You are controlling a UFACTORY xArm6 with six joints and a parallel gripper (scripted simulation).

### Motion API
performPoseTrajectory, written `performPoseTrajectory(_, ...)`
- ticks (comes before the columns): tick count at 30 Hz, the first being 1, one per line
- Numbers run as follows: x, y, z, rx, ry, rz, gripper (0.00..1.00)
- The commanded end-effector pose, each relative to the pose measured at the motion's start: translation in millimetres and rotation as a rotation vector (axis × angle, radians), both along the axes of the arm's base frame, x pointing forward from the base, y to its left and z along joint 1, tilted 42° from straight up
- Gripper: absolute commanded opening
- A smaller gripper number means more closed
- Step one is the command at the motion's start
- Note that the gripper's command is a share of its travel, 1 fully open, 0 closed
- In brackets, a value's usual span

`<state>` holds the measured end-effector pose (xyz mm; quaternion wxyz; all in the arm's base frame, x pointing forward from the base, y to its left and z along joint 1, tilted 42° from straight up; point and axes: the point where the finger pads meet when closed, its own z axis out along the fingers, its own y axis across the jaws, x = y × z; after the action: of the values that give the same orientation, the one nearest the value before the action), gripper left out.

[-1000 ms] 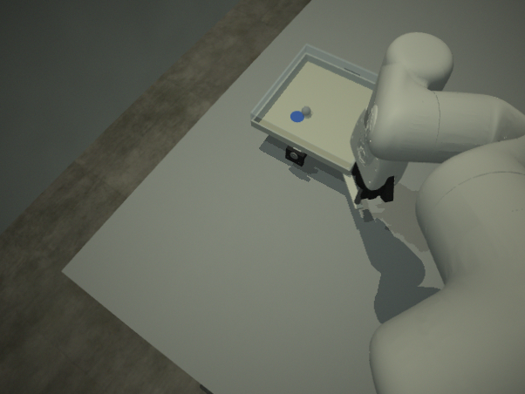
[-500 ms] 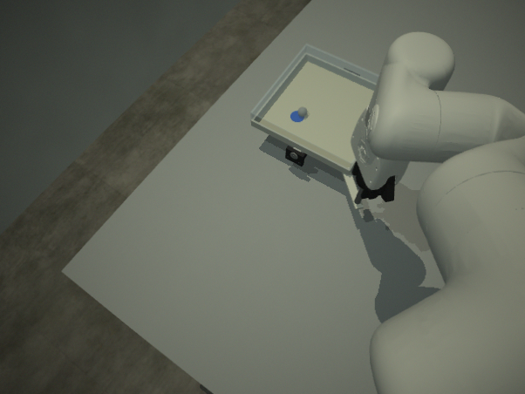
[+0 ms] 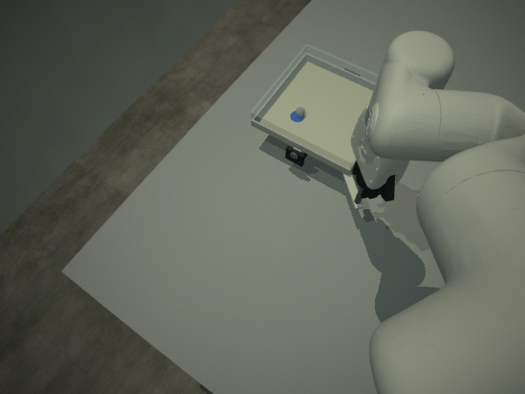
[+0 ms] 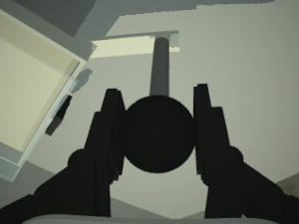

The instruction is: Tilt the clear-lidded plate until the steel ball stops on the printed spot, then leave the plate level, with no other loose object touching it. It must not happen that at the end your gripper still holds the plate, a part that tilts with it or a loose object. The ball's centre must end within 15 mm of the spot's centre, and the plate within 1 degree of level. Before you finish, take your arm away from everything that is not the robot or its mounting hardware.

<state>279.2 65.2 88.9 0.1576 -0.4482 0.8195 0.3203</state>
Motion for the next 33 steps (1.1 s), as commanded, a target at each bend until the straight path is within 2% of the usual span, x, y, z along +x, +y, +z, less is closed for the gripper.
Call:
performPoseTrajectory(1,1.7,-1.1,1.2,-0.001,-0.004,-0.001,0.00)
performPoseTrajectory(33,0.3,1.0,-0.7,-0.001,-0.004,-0.001,0.00)
